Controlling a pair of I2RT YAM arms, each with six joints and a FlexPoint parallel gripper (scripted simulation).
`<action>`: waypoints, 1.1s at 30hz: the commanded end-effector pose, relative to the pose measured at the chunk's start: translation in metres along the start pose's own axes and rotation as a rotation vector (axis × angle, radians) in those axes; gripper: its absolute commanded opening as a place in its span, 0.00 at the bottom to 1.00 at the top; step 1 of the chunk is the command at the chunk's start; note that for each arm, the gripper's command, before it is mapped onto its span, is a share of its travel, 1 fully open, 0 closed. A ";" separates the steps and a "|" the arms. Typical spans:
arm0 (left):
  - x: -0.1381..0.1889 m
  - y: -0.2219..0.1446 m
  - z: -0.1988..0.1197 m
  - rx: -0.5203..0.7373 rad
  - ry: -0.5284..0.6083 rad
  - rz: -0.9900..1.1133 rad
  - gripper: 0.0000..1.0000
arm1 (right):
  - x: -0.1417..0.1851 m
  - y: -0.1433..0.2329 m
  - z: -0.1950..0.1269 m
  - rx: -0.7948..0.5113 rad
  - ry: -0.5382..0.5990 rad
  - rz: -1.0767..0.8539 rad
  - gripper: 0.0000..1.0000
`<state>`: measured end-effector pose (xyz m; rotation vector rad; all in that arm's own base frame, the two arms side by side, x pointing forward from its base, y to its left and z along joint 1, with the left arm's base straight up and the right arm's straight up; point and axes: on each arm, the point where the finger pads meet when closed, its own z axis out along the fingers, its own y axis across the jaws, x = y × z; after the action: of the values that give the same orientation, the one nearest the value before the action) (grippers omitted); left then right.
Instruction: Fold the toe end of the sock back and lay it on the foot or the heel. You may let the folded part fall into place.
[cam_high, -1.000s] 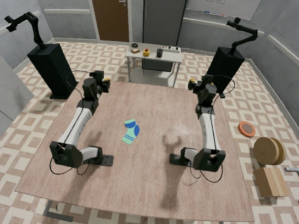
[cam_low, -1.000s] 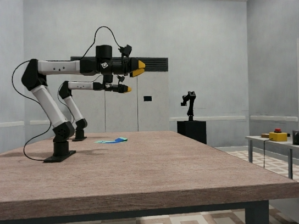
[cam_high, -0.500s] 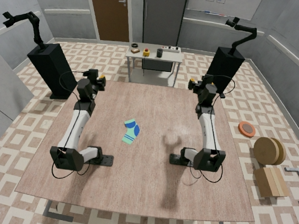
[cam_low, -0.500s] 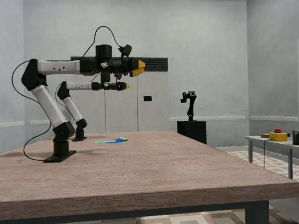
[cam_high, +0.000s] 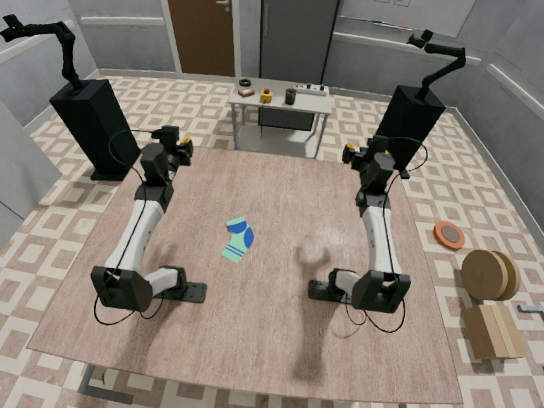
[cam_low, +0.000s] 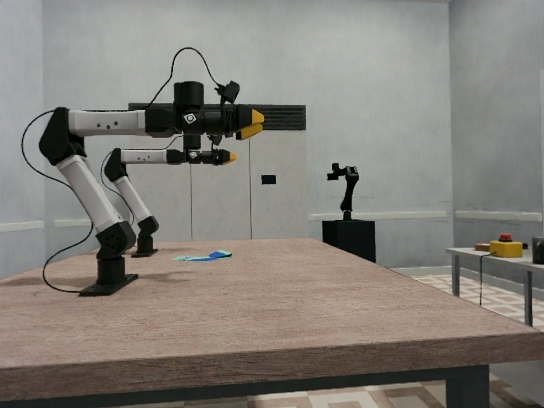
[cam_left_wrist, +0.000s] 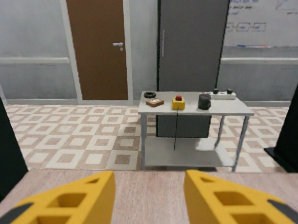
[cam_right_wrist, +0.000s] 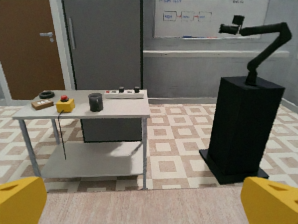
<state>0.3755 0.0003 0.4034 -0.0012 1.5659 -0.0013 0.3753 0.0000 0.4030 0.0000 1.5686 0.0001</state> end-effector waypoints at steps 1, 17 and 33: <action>0.000 -0.003 -0.004 0.000 0.013 0.012 0.39 | -0.013 -0.002 -0.001 0.012 -0.047 -0.010 1.00; 0.005 -0.001 -0.005 -0.007 0.023 0.012 0.39 | 0.005 -0.002 0.001 0.012 -0.004 -0.010 1.00; 0.003 0.001 -0.005 -0.010 0.015 0.012 0.39 | -0.002 -0.002 -0.003 0.012 -0.014 -0.010 1.00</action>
<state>0.3754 -0.0001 0.4020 0.0001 1.5711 -0.0002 0.3755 0.0000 0.4021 0.0000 1.5706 0.0001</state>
